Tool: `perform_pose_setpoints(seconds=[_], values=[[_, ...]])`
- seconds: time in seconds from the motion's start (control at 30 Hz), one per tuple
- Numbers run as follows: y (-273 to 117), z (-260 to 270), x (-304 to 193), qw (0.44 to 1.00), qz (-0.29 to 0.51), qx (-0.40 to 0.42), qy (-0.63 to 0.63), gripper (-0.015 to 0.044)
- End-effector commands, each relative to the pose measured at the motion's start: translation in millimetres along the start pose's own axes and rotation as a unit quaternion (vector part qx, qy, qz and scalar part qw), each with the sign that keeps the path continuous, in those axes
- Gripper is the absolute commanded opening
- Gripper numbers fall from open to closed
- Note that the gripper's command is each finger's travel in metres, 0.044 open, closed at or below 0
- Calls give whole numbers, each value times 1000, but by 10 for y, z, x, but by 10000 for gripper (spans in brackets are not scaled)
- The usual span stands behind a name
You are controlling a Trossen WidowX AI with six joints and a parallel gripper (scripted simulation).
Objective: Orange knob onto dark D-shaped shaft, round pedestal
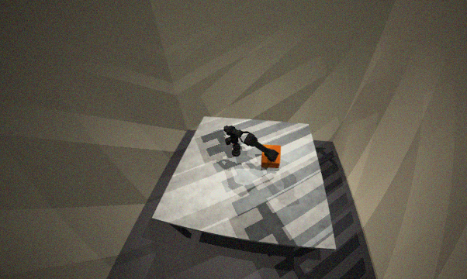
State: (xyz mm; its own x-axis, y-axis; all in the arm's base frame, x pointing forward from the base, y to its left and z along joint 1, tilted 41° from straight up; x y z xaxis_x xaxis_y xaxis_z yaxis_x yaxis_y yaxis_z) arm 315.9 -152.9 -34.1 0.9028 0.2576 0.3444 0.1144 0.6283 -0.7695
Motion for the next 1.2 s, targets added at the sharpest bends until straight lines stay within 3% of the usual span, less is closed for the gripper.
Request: perform_pose_setpoints(seconds=[0.0, 1.17], values=[[9, 12, -12, 1000, -1, 2, -2, 0], [12, -2, 4, 1000, -1, 2, -2, 0]])
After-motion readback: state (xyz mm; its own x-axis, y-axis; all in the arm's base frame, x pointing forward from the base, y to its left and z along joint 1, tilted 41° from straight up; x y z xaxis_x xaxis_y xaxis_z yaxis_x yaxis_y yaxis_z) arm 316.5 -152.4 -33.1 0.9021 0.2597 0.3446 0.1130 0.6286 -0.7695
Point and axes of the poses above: the point midway between the two fingers, 35 mm back from their tips, its own y axis out along the fingers, its own z axis across the jaws, x = y × z, the point moved 4 cm from there along -y, back along the fingers, and after that the axes turned 12 degrees about -y, right-handed, at the moved point
